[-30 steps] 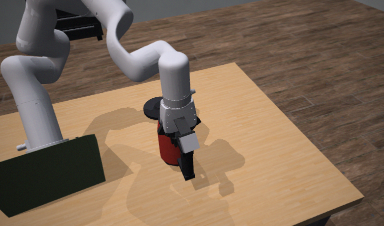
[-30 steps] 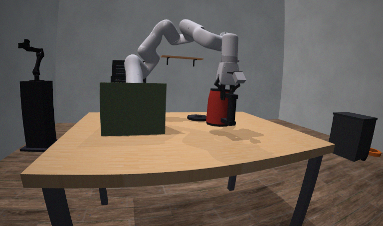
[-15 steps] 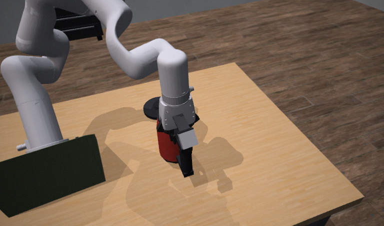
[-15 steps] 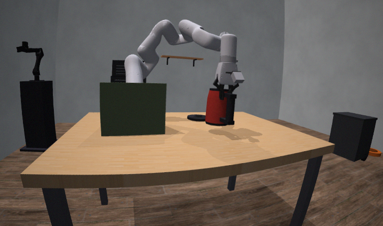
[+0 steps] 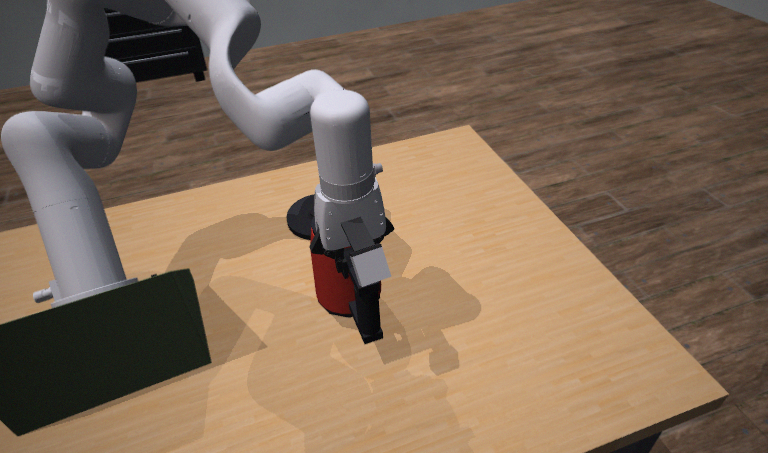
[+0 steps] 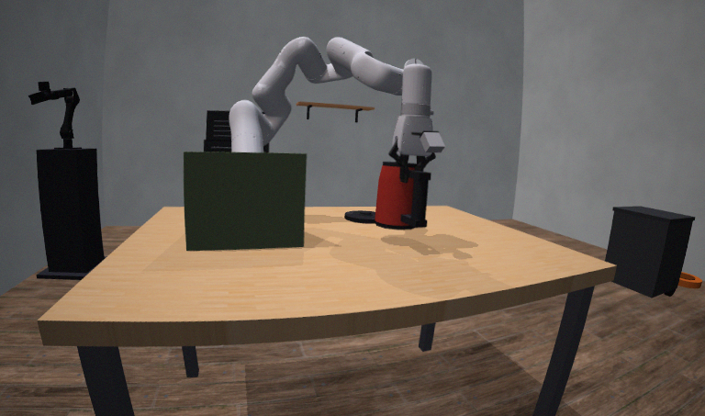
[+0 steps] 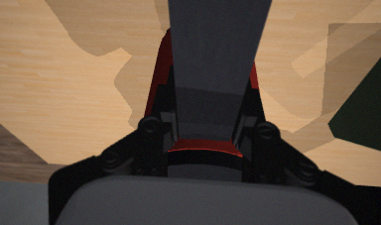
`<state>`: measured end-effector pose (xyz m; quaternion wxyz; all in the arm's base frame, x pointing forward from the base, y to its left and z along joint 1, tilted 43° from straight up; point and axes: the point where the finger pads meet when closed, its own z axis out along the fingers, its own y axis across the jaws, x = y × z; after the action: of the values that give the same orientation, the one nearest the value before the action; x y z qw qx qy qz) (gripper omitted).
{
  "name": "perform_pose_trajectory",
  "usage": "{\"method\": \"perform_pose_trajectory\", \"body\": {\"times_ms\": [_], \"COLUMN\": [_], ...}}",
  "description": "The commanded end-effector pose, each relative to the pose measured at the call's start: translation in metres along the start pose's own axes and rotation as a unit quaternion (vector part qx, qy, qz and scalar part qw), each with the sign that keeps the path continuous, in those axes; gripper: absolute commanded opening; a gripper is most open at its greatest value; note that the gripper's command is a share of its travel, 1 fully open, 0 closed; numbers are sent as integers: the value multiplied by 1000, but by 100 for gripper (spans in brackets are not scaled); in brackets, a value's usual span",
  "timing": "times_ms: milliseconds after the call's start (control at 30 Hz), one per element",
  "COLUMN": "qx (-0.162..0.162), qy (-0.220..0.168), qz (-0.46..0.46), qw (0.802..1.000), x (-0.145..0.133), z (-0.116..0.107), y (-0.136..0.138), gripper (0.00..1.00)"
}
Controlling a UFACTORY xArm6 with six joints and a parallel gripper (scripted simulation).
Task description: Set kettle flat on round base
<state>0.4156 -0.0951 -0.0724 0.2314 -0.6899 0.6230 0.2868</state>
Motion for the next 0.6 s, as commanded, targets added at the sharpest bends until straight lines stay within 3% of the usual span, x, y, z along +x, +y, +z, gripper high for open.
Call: {"method": "perform_pose_trajectory", "body": {"times_ms": [0, 567], "qx": [2, 2], "qy": [2, 2], "qz": [-1, -1], "qw": [1000, 1000], "x": [-10, -53], "z": [-2, -2], "y": [-2, -4], "gripper": [0, 0]}}
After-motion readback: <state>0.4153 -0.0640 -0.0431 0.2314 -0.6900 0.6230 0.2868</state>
